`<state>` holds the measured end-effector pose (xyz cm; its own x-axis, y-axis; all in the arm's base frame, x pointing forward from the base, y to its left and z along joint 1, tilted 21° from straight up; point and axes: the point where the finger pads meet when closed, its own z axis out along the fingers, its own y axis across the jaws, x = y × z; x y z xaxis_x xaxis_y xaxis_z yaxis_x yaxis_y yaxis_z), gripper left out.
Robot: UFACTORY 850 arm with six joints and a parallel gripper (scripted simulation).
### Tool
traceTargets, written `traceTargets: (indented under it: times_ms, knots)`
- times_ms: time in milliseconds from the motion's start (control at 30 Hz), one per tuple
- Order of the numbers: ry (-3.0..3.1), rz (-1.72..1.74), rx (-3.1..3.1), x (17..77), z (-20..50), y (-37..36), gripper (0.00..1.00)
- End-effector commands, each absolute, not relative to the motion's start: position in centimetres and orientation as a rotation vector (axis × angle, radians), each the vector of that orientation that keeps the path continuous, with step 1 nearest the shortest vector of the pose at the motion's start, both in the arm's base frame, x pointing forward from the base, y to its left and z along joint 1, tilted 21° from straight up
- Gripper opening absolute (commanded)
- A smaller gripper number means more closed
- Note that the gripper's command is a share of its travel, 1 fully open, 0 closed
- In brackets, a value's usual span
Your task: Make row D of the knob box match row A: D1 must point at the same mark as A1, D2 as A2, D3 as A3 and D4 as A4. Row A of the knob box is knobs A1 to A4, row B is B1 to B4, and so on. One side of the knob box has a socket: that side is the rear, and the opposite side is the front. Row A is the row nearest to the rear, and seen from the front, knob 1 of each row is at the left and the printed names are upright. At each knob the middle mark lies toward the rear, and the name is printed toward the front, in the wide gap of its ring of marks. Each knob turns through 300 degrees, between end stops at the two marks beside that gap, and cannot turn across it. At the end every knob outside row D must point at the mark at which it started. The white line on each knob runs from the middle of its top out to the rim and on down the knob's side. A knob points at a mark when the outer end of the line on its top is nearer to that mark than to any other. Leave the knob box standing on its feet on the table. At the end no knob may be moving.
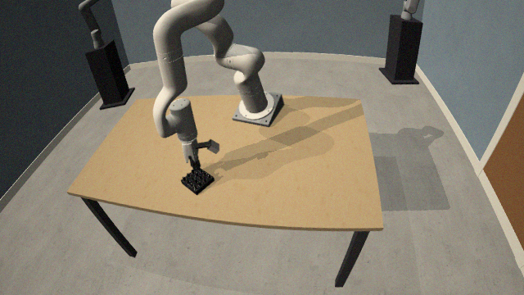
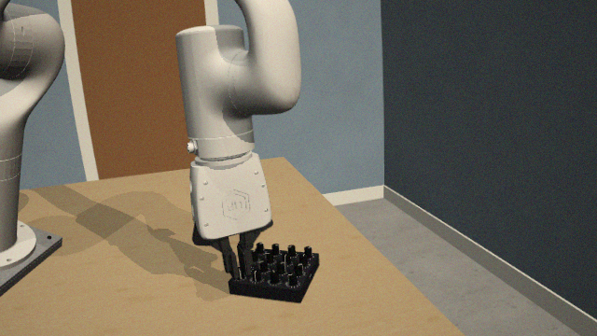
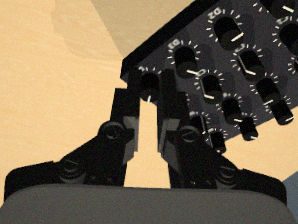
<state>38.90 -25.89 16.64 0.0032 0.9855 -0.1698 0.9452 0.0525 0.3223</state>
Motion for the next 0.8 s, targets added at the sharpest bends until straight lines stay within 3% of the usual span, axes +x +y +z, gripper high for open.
traceTargets:
  times_ms: [0,767]
  knots:
    - [1.915,0.185,2.044,38.96,16.71,-25.93,0.08]
    - [1.386,0.296,2.471,38.96,16.71,-25.93,0.08]
